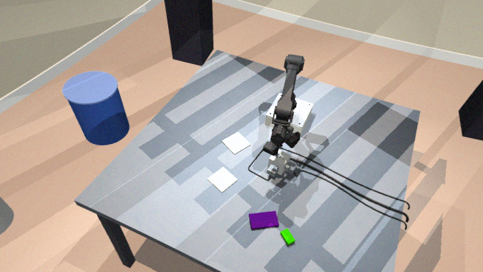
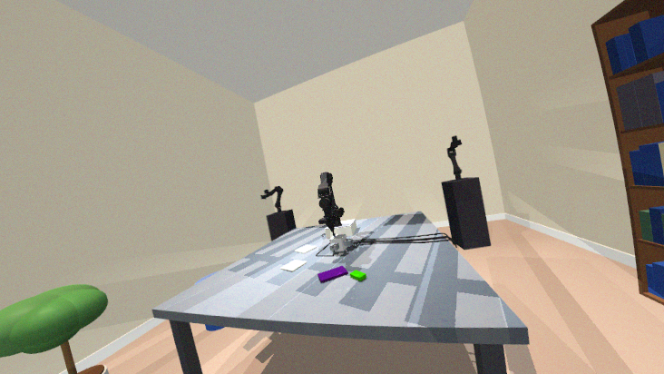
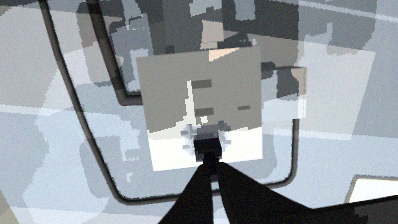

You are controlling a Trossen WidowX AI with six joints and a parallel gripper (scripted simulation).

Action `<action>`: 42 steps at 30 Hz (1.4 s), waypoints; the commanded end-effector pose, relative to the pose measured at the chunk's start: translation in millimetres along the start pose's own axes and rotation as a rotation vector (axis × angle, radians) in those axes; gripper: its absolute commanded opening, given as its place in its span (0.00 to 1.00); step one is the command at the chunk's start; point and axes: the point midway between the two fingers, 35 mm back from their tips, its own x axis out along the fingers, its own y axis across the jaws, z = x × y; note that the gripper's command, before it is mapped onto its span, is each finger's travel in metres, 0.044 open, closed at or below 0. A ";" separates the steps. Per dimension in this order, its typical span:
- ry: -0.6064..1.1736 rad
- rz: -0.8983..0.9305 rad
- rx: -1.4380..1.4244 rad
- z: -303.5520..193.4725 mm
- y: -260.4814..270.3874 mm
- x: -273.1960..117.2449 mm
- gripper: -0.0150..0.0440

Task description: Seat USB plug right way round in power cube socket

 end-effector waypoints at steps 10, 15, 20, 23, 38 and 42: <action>-0.001 -0.002 0.000 0.2 -0.3 -9.0 0.25; -0.001 -0.002 0.000 0.2 -0.3 -12.4 0.25; -0.001 -0.002 0.000 0.2 -0.3 -15.7 0.25; -0.001 -0.002 0.000 0.2 -0.3 -17.7 0.25; -0.001 -0.002 0.000 0.3 -0.3 -27.8 0.25; -0.001 -0.002 0.000 0.3 -0.3 -29.5 0.25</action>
